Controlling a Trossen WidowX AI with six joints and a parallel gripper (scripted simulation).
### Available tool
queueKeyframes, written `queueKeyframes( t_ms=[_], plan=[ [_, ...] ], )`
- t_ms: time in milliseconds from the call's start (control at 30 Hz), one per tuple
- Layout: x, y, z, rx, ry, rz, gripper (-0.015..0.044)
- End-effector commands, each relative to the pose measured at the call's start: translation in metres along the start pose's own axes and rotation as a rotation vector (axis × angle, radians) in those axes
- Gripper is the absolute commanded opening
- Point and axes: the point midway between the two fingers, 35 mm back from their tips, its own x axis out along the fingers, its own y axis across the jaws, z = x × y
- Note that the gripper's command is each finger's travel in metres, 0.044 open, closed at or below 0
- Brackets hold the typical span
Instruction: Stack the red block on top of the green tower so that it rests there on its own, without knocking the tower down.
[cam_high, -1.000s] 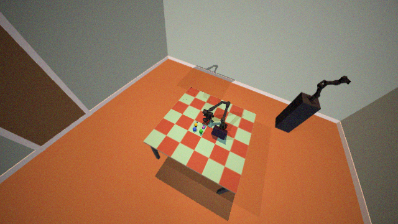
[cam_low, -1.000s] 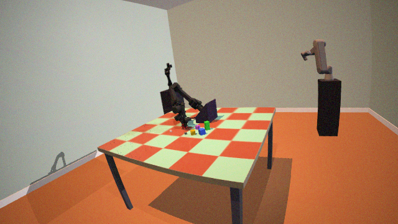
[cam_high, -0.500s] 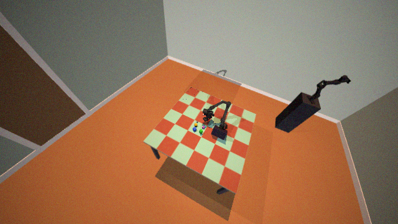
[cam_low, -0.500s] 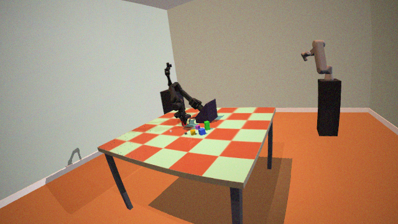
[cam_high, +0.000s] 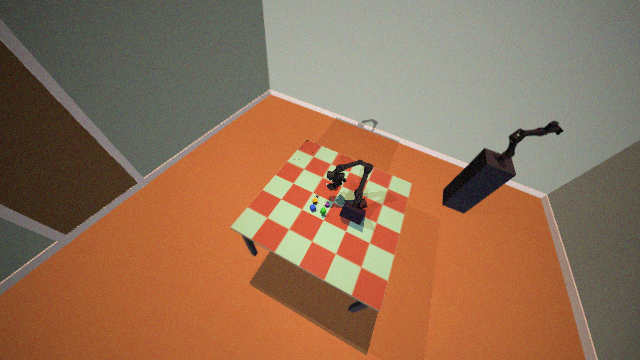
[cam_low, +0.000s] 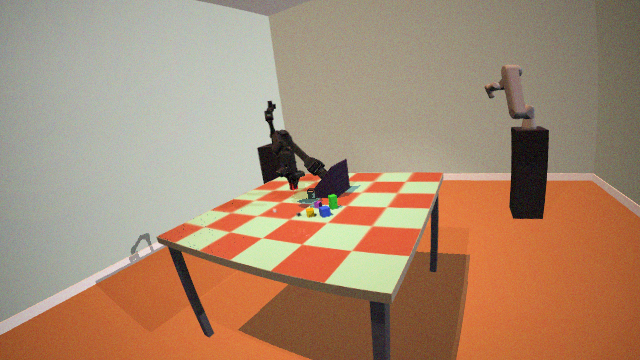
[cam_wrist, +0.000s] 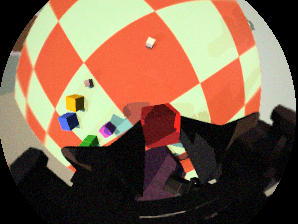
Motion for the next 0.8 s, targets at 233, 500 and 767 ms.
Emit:
queueKeyframes(
  t_ms=[233, 500, 767],
  plan=[
    [-0.021, 0.001, 0.001, 0.004, -0.001, 0.005, 0.0],
    [-0.026, 0.029, -0.001, 0.003, 0.001, 0.017, 0.0],
    [-0.032, 0.072, -0.009, 0.001, 0.004, 0.028, 0.0]
  ],
)
